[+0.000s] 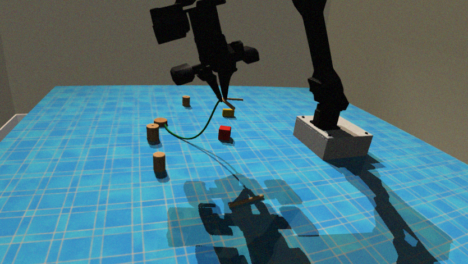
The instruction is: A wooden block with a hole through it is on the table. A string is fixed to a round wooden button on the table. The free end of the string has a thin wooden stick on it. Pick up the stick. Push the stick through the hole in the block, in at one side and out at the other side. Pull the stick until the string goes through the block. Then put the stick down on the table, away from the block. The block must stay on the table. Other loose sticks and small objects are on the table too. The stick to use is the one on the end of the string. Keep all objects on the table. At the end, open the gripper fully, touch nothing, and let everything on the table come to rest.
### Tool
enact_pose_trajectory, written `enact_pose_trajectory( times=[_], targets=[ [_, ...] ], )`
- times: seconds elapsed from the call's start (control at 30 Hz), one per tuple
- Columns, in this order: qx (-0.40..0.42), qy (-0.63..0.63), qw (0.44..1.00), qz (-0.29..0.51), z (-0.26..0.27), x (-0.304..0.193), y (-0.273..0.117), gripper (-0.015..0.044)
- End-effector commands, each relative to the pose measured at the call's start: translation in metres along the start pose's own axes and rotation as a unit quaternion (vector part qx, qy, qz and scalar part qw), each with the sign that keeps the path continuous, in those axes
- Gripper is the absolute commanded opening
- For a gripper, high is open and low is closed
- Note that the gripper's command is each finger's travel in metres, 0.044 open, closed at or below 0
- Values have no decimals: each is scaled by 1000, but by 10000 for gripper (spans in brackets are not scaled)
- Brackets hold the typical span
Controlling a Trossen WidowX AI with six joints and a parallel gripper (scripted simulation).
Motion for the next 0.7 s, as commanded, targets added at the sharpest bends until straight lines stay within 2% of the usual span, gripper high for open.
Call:
enact_pose_trajectory(
  times=[0.0,0.33,0.67],
  targets=[
    [1,58,998,4,0,0,0,0],
    [-1,228,974,8,-1,1,0,0],
    [-4,391,920,11,-1,2,-1,0]
  ],
)
Point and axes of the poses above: the point midway between the two fingers, 35 mm back from their tips, its own y axis out along the fingers, its own z axis across the jaws, x = y × z, the point moved 7 cm from there along -y, back along the fingers
